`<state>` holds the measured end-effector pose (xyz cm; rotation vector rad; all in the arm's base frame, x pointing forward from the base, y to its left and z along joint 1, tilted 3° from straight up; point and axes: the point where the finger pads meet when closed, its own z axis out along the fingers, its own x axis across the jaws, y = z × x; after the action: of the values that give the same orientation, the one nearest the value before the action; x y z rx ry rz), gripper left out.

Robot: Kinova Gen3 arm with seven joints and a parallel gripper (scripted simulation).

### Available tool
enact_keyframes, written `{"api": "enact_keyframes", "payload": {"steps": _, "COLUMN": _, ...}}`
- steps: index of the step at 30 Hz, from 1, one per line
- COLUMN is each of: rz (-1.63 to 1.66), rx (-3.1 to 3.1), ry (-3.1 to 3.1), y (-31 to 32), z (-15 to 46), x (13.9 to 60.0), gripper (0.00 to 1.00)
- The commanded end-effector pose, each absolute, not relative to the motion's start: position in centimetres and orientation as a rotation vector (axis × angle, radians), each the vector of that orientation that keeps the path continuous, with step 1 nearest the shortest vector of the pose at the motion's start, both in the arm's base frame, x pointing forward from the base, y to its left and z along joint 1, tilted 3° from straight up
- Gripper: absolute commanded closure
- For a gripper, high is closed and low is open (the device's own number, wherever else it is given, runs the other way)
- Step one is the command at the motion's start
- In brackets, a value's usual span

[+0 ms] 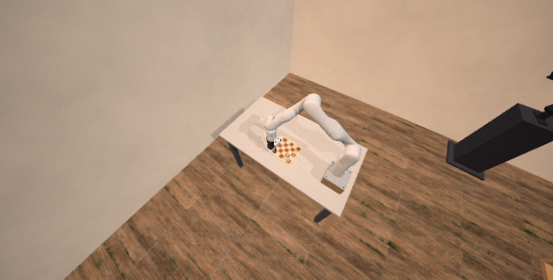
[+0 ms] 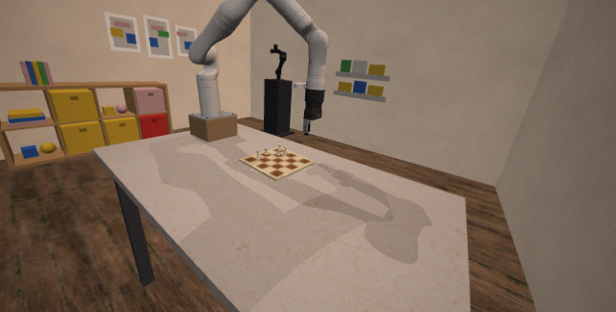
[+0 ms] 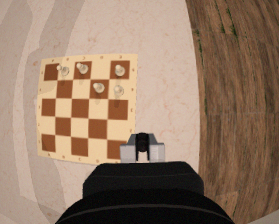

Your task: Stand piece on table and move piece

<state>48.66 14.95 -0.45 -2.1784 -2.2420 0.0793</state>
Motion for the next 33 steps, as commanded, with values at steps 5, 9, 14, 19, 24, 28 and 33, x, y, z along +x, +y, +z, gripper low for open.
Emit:
{"api": "enact_keyframes", "payload": {"steps": 5, "rz": 0.08, "rx": -2.176, "ry": -2.247, "y": 16.5, "z": -0.6, "x": 48.5, "gripper": 1.0}}
{"api": "enact_keyframes", "payload": {"steps": 9, "rz": 0.08, "rx": -2.176, "ry": -2.247, "y": 16.5, "z": -0.6, "x": 48.5, "gripper": 1.0}}
{"api": "enact_keyframes", "payload": {"steps": 14, "rz": 0.08, "rx": -2.176, "ry": -2.247, "y": 16.5, "z": -0.6, "x": 48.5, "gripper": 1.0}}
{"api": "enact_keyframes", "payload": {"steps": 19, "rz": 0.081, "rx": -2.177, "ry": -2.246, "y": 16.5, "z": -0.7, "x": 48.5, "gripper": 1.0}}
{"api": "enact_keyframes", "payload": {"steps": 24, "rz": 0.082, "rx": -2.178, "ry": -2.245, "y": 16.5, "z": -1.6, "x": 48.4, "gripper": 1.0}}
{"api": "enact_keyframes", "payload": {"steps": 28, "rz": 0.082, "rx": -2.178, "ry": -2.245, "y": 16.5, "z": -2.9, "x": 48.4, "gripper": 1.0}}
{"api": "enact_keyframes", "payload": {"steps": 33, "rz": 0.082, "rx": -2.178, "ry": -2.245, "y": 16.5, "z": -4.2, "x": 48.4, "gripper": 1.0}}
